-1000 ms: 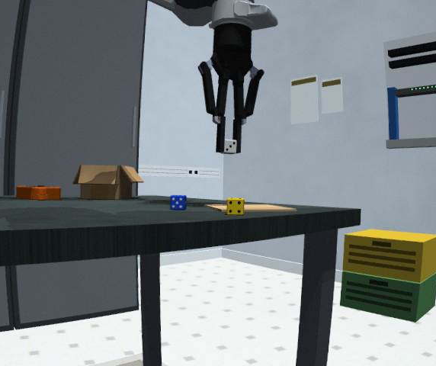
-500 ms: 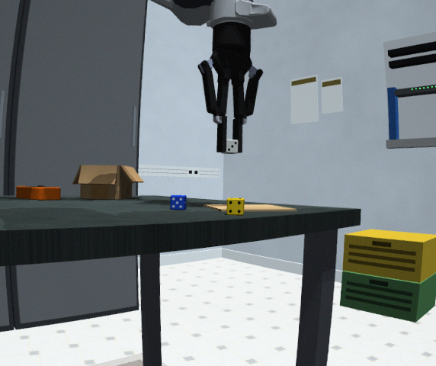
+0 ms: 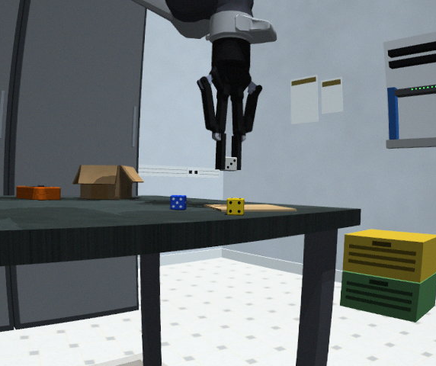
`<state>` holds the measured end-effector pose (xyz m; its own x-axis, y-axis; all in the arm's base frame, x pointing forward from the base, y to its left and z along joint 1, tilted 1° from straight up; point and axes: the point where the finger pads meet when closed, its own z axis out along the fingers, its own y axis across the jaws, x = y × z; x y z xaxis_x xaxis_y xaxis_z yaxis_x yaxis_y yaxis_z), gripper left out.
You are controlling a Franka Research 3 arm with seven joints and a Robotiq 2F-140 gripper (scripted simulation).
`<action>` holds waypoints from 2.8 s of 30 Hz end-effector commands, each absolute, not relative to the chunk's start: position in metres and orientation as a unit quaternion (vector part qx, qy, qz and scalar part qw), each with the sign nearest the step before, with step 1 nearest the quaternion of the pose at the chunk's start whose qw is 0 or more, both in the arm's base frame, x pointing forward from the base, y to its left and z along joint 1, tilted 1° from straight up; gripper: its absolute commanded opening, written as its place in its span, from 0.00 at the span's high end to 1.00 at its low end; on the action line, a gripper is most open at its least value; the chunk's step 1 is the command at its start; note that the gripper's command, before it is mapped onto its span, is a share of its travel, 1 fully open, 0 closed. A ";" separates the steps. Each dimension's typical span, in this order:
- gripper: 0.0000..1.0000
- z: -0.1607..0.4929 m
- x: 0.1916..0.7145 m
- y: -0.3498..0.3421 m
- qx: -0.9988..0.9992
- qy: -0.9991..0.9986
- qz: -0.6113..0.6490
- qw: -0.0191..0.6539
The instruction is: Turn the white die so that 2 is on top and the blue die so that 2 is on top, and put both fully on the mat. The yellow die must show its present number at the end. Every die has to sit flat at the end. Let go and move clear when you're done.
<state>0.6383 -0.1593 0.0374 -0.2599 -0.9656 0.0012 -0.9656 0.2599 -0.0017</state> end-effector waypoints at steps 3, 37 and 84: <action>0.79 0.011 0.641 -0.162 -0.614 0.790 -0.006 0.002; 0.79 -0.025 0.641 -0.163 -0.614 0.790 -0.006 0.002; 0.79 -0.025 0.644 -0.165 -0.616 0.788 -0.006 0.002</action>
<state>0.6431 -0.1645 -0.0249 -0.2483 -0.9687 0.0028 -0.9686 0.2482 -0.0120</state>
